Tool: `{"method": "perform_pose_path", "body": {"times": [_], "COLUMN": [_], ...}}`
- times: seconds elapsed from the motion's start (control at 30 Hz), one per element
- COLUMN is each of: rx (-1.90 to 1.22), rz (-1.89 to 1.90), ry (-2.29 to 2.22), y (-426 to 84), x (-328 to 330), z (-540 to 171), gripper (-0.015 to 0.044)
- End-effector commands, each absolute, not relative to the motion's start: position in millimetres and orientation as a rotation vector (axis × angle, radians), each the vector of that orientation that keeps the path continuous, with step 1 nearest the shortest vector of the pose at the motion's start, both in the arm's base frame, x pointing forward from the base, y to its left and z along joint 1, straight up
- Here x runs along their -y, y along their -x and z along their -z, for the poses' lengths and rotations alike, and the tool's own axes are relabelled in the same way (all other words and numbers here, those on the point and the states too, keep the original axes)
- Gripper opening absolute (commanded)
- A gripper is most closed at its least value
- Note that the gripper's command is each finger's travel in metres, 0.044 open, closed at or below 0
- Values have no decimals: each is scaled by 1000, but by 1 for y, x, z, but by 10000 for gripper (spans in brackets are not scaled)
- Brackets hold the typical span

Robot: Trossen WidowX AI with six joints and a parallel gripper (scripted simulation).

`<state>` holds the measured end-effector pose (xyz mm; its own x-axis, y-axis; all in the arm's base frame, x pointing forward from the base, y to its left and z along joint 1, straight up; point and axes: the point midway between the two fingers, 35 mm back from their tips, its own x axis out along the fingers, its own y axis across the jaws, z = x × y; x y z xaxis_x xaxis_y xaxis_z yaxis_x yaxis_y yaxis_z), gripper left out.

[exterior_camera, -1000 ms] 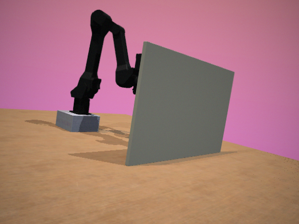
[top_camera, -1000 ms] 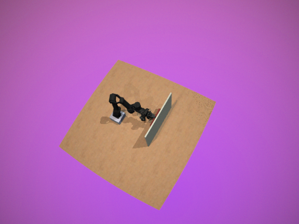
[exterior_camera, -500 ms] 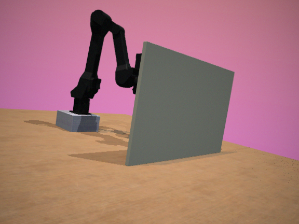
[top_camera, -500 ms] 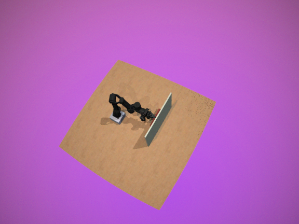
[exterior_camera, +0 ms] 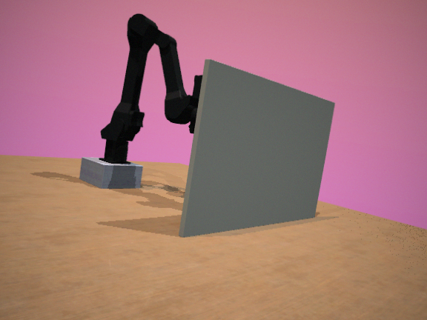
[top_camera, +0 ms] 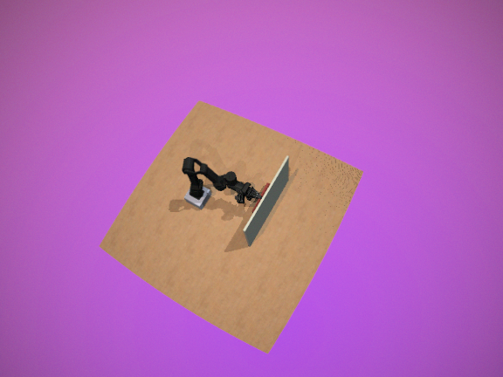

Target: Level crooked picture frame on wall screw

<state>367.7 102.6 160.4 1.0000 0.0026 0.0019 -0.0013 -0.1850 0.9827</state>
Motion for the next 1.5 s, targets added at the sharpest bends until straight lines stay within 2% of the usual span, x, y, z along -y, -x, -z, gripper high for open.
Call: {"method": "perform_pose_path", "body": {"times": [0.0, 1.47], "rx": [10, 10], "rz": [-12, -12], "ry": [-1756, -1756], "y": [-368, -368], "x": [-102, -100], "z": [-166, -175], "gripper": [0, 0]}}
